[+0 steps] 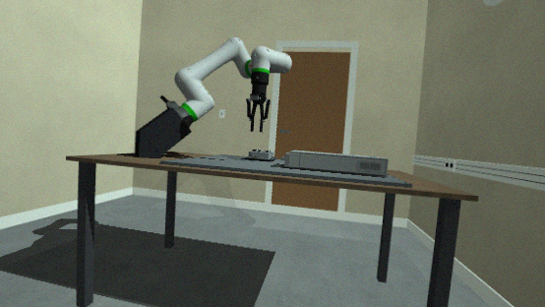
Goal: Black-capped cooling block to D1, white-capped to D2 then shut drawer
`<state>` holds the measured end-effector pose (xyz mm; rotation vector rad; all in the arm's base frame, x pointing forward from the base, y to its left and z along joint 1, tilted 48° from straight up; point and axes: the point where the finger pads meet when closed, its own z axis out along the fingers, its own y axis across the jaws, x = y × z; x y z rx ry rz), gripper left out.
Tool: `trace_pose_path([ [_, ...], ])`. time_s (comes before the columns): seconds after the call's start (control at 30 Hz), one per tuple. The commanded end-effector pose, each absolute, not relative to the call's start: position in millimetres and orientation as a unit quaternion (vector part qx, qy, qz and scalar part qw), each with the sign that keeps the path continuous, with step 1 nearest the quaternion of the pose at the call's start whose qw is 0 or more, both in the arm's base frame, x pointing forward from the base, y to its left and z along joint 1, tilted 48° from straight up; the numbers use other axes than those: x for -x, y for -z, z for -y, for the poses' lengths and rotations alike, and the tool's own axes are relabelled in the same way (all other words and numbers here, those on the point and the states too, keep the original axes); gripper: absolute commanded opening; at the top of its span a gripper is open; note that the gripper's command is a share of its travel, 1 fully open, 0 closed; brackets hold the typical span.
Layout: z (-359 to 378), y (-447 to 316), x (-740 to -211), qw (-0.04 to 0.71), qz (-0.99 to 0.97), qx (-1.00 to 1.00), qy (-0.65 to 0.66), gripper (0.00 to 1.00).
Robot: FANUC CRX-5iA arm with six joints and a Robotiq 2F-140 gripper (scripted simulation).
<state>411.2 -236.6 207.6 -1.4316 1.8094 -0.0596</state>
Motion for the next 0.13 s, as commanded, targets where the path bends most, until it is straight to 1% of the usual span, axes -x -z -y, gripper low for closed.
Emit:
trace_pose_path([
  [0.0,237.2,-207.9,-411.0,0.405,-0.717,0.567,0.024,0.35],
  [0.1,237.2,-207.9,-411.0,0.405,-0.717,0.567,0.024,0.35],
])
